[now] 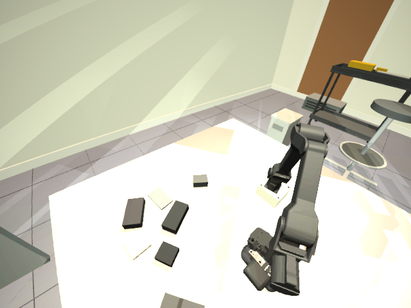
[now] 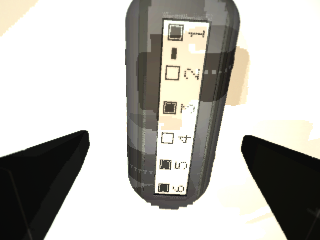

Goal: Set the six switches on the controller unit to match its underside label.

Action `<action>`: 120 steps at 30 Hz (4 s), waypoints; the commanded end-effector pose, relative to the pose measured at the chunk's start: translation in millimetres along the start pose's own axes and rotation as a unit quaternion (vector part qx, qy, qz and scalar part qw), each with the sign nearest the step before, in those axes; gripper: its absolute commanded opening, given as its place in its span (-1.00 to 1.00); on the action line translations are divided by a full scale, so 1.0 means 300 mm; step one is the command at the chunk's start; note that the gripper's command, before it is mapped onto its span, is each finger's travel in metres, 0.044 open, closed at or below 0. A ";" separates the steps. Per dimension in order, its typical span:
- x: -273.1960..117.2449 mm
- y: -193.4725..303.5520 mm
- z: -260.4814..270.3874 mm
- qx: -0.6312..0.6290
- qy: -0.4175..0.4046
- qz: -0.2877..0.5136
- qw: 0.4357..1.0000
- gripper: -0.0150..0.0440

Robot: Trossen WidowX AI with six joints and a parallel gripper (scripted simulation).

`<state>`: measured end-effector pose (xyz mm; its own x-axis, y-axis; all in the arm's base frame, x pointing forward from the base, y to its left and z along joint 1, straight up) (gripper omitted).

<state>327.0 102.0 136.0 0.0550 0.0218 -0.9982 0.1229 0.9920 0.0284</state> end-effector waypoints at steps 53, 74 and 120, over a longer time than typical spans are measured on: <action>-0.072 -0.010 0.148 -0.991 -0.003 0.132 -0.012 -0.49; -0.105 -0.023 0.202 -0.752 -0.128 0.136 -0.632 -0.49; -0.103 0.032 0.164 -0.974 -0.024 0.145 -0.175 0.93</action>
<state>380.0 98.9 168.0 -0.2698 0.0716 -0.9602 0.5411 -0.8136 -0.2127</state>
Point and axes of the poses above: the point midway between the two fingers, 35 mm back from their tips, its own x axis out along the fingers, its own z axis across the jaws, y = z × x, the point moved 10 cm from there along -x, back along the fingers, and after that the axes turned 7 degrees about -x, right-handed, at the moved point
